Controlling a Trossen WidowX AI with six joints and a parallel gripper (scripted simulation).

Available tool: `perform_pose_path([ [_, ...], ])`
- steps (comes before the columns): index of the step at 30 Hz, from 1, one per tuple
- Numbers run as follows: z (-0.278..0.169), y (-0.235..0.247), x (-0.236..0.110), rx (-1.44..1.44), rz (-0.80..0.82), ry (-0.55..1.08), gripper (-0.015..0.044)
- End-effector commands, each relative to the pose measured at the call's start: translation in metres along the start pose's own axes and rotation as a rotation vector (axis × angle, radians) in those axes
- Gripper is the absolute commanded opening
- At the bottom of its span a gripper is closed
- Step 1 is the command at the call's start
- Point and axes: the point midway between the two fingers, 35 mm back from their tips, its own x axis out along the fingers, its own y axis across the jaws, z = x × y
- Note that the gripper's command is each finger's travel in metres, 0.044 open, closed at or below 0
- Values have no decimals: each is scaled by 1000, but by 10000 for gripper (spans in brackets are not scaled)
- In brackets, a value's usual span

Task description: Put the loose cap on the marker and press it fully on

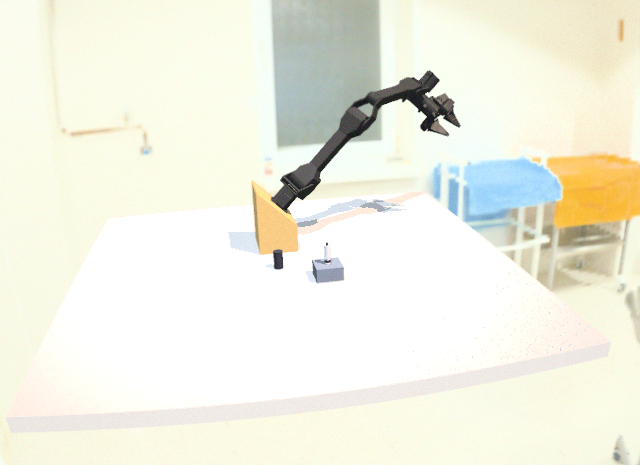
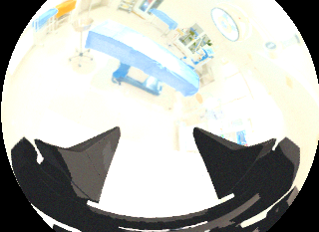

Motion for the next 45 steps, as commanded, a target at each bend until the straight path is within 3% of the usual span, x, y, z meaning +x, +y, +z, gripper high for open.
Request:
perform_pose_path([
  [1, -1, 0, 1, -6, 0, 1, 374],
  [6, -29, 0, 38, -127, -18, 69, 243],
  [15, -131, -20, 125, -270, -48, 324, 242],
  [24, -249, -70, 171, -289, -45, 600, 242],
  [34, -383, -137, 168, -176, -40, 898, 242],
  [45, -523, -196, 104, 87, -31, 1197, 242],
])
